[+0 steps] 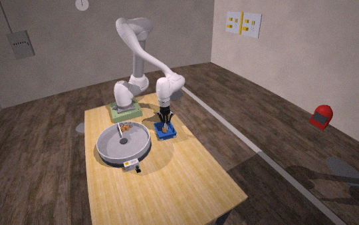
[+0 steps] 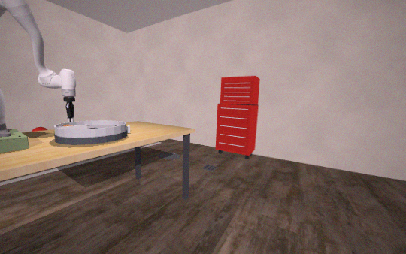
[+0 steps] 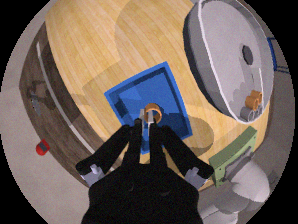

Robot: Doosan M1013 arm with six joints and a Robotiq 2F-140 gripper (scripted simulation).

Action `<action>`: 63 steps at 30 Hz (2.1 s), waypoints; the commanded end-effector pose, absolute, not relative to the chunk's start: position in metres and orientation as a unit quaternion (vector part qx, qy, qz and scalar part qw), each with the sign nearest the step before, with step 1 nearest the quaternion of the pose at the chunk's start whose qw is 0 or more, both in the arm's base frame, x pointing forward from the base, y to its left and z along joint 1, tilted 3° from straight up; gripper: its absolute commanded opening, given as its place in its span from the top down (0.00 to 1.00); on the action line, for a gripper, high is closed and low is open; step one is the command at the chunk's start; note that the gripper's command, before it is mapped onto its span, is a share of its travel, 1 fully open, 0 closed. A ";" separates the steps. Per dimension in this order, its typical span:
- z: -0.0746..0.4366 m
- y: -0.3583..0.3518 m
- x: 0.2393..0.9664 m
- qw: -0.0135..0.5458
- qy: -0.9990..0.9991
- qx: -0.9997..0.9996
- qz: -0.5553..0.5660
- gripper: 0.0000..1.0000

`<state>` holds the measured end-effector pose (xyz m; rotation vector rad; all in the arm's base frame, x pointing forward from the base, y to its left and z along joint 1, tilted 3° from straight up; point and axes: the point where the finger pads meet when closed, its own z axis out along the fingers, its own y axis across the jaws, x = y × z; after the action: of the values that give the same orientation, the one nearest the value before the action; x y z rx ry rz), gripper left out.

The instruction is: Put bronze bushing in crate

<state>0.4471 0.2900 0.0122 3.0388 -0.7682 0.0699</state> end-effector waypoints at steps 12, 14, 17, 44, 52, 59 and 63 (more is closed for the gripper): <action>0.007 0.285 0.445 0.007 -0.245 0.969 0.021 1.00; 0.007 0.285 0.445 0.007 -0.245 0.969 0.021 1.00; 0.007 0.285 0.445 0.007 -0.245 0.969 0.021 1.00; 0.003 0.285 0.445 0.007 -0.245 0.969 0.021 1.00; 0.001 0.285 0.445 0.007 -0.245 0.969 0.021 1.00; 0.001 0.285 0.445 0.007 -0.245 0.969 0.021 1.00; 0.001 0.285 0.445 0.007 -0.245 0.969 0.021 1.00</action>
<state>0.4472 0.2901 0.0061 3.0392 -0.7664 0.0700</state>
